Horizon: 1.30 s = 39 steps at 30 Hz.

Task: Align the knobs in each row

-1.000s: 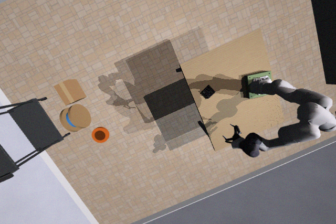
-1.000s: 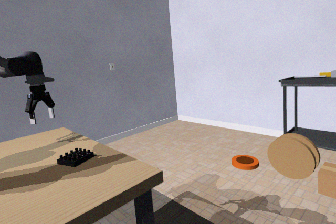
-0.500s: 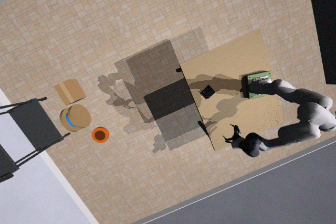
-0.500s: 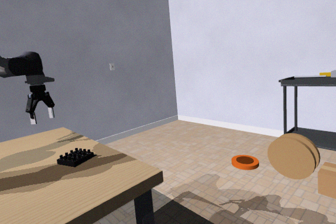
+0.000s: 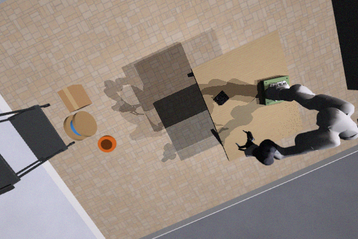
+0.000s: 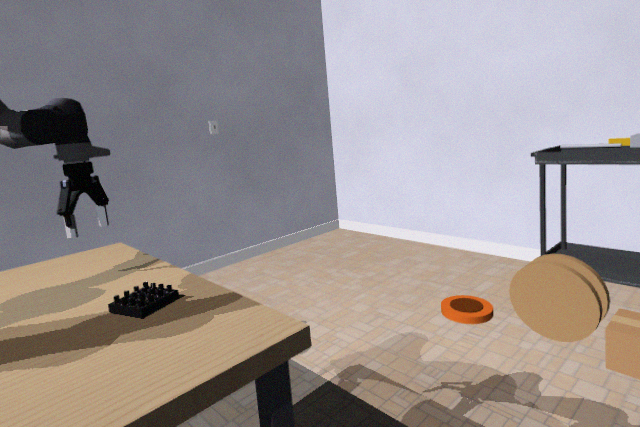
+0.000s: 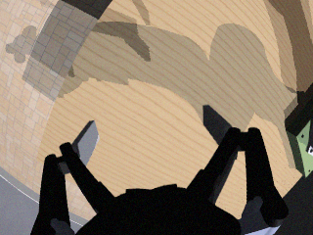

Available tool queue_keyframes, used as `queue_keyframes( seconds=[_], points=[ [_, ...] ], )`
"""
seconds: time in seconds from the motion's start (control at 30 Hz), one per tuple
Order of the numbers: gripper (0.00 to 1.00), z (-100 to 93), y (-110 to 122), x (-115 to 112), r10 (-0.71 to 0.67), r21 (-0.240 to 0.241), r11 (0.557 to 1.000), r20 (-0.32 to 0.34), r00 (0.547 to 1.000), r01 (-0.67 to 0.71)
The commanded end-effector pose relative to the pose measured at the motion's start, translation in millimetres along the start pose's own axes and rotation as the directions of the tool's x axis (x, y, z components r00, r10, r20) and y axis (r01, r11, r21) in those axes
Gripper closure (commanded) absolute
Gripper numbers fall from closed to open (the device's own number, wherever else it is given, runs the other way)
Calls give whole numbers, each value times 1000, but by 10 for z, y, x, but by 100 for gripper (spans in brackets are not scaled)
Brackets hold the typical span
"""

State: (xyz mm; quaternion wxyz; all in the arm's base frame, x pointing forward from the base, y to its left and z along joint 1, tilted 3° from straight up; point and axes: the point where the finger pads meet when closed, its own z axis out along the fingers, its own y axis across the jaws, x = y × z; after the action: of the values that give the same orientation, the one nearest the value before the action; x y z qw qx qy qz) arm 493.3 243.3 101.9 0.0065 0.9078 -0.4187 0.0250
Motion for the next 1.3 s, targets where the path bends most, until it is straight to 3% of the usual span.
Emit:
queue_keyframes(
  seconds=[0.0, 0.07, 0.13, 0.2, 0.53, 1.27],
  points=[
    [0, -3, 1, 0, -29, 3, 1000, 2, 1000, 29],
    [0, -3, 1, 0, -29, 3, 1000, 2, 1000, 29],
    [0, 40, 182, 395, -152, 2, 988, 0, 988, 152],
    [0, 53, 240, 506, -187, 2, 982, 0, 982, 187],
    [0, 71, 333, 671, -241, 2, 971, -1, 971, 241],
    [0, 153, 813, 1352, -467, 2, 884, -2, 884, 467]
  ],
)
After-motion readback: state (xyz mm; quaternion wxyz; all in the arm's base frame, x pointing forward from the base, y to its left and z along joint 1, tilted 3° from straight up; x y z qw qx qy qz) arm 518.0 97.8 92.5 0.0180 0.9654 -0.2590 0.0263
